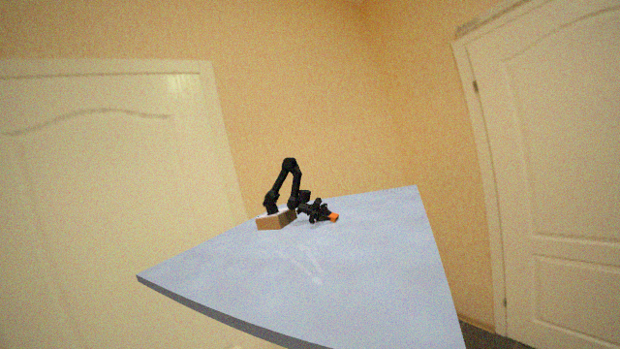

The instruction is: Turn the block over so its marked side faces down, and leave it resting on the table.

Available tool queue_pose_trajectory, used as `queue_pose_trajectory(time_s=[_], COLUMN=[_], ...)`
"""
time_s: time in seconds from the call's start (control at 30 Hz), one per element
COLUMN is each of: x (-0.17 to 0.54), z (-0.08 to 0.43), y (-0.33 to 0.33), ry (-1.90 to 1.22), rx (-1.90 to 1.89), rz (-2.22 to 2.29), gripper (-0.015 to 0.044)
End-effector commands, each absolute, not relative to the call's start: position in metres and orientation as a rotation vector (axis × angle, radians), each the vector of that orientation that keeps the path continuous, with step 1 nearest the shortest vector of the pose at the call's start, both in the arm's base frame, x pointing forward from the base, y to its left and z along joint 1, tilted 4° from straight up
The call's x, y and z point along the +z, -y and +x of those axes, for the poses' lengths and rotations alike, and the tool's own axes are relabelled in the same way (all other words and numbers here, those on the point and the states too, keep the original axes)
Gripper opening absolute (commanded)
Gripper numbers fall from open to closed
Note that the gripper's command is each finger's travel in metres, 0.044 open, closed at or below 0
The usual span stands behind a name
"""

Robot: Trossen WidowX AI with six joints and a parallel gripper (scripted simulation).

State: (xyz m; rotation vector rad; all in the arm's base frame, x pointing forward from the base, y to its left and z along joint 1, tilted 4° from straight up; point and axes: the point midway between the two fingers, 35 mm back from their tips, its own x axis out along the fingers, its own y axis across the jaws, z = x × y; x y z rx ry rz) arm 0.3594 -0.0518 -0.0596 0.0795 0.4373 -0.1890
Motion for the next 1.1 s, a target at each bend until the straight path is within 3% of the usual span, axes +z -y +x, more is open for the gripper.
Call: queue_pose_trajectory(time_s=[0.0,0.07,0.63,1.07], x=[-0.0592,-0.0592,-0.0592,-0.0592], z=[0.3590,0.3590,0.3590,0.3590], y=[0.0523,0.0523,0.0523,0.0523], ry=[-0.434,-0.434,-0.434,-0.434], rx=[-0.194,-0.194,-0.194,-0.194], rz=[0.084,0.084,0.084,0.084], gripper=[0.0000,0.0000,0.0440,0.0440])
